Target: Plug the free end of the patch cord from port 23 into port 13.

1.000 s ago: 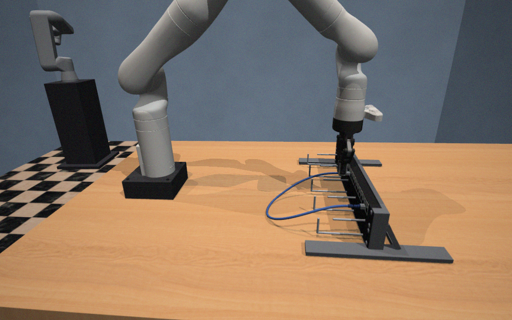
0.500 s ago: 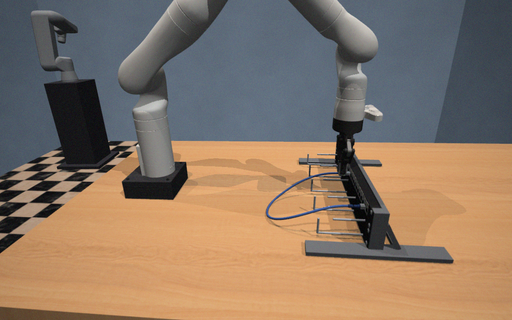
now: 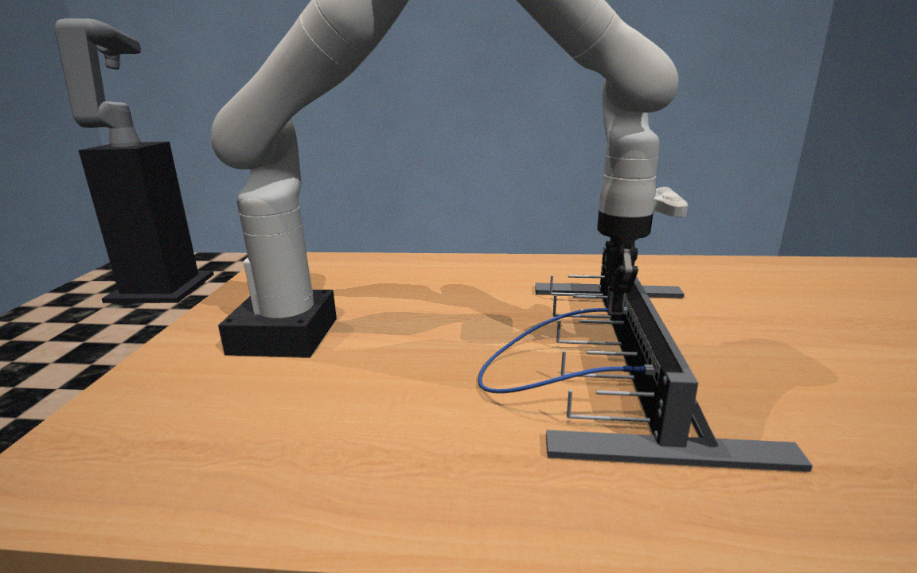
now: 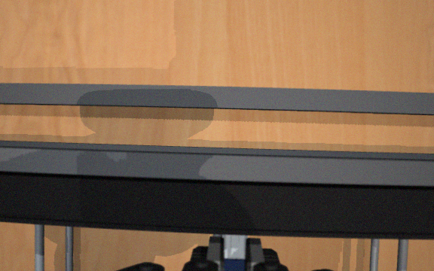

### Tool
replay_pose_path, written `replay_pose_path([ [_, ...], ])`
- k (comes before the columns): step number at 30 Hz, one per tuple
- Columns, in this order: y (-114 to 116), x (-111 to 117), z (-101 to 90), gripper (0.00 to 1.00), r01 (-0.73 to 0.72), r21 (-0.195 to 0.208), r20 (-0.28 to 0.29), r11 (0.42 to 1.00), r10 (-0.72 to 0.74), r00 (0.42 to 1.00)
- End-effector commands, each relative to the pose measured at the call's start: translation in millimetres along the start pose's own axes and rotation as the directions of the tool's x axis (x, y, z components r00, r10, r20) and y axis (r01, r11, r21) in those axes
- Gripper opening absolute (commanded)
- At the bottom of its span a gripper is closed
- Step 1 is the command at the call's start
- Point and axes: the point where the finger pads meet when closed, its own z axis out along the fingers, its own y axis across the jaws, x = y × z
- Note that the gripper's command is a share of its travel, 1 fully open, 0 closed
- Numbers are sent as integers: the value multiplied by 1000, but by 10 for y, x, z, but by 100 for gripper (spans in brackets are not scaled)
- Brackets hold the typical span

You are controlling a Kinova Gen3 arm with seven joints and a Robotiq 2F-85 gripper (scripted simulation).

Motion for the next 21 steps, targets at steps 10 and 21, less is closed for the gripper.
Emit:
replay_pose_path([
  [10,8,105,-39,0,-10,6,-27,1000,10,1000],
  [21,6,123,-39,0,-10,4,-23,1000,11,1000],
])
